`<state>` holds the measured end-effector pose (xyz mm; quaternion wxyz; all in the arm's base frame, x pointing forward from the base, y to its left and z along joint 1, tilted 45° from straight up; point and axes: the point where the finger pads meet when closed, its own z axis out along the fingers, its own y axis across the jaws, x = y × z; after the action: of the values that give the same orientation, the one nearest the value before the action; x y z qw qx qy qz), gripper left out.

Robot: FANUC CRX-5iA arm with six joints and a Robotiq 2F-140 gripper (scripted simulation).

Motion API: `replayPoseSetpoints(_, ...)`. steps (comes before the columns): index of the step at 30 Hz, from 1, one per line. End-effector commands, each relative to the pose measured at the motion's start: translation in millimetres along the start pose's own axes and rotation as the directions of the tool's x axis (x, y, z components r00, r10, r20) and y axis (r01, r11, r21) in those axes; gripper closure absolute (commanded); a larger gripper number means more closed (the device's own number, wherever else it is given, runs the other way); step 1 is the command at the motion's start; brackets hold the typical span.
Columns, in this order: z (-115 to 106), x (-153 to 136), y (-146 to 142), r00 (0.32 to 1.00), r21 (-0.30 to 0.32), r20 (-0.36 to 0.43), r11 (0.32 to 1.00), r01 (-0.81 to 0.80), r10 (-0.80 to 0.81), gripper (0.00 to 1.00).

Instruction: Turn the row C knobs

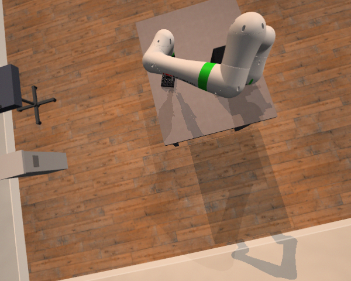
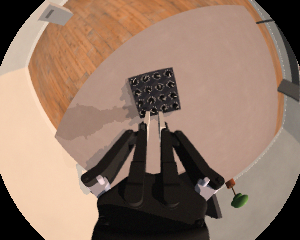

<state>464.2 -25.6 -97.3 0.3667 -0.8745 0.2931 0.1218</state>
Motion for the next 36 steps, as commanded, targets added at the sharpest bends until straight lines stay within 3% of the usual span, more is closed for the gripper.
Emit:
replayPoseSetpoints(1,0,0,0,1.0,0.0,0.0,1.0,0.0,0.0,0.88)
replayPoseSetpoints(10,0,0,0,1.0,0.0,0.0,1.0,0.0,0.0,0.88)
replayPoseSetpoints(11,0,0,0,1.0,0.0,0.0,1.0,0.0,0.0,0.0)
replayPoseSetpoints(22,-22,0,0,1.0,0.0,0.0,1.0,0.0,0.0,0.0)
replayPoseSetpoints(36,-94,0,0,1.0,0.0,0.0,1.0,0.0,0.0,0.0)
